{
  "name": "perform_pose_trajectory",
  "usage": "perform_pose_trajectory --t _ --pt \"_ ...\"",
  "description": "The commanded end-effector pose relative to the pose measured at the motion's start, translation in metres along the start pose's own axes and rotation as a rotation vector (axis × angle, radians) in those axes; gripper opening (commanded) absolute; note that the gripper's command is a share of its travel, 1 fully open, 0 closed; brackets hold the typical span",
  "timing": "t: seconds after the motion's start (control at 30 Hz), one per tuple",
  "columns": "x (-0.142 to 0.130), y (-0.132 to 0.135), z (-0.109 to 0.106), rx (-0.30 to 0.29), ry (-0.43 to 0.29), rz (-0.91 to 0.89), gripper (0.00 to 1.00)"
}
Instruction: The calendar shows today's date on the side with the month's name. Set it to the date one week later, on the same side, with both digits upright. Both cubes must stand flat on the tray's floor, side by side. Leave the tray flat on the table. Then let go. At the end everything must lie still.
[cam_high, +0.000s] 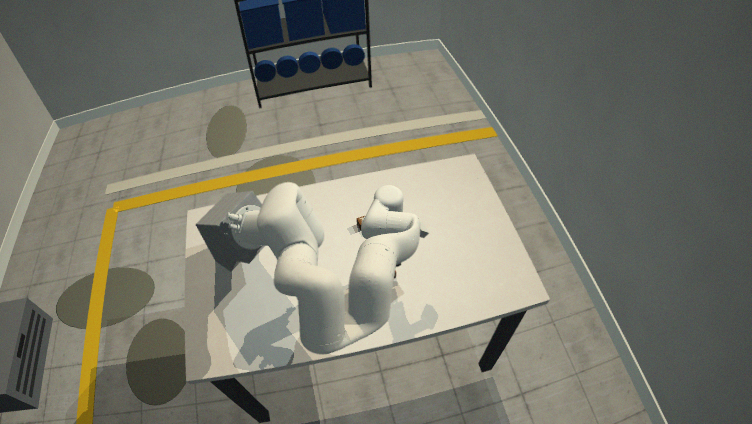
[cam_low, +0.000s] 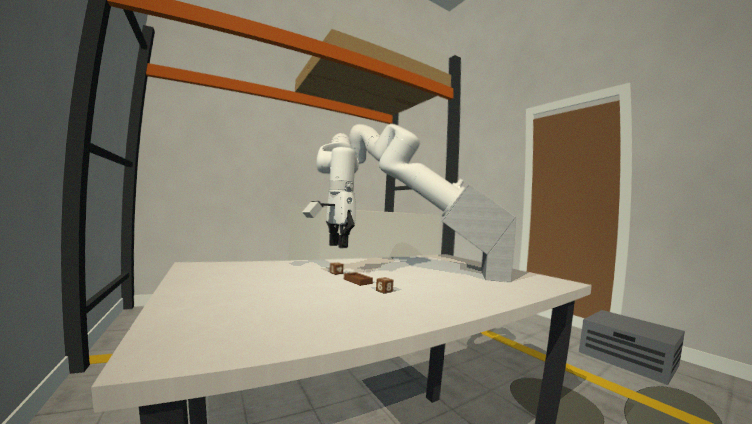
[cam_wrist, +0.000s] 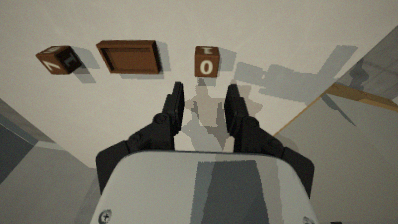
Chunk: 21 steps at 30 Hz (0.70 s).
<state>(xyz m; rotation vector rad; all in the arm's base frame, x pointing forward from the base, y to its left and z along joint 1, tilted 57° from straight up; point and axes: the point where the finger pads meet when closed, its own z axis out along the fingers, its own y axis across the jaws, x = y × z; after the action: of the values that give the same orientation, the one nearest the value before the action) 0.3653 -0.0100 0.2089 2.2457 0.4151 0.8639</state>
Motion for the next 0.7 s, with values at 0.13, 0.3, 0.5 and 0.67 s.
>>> perform_pose_trajectory --t 0.13,0.3,0.5,0.67 --pt "0.001 0.000 0.010 0.000 0.002 0.000 0.49" --pt "0.001 0.000 0.014 0.000 0.002 0.000 0.49" --pt "0.001 0.001 0.024 0.000 0.002 0.000 0.49" --pt "0.001 0.001 0.031 0.000 0.002 0.000 0.49"
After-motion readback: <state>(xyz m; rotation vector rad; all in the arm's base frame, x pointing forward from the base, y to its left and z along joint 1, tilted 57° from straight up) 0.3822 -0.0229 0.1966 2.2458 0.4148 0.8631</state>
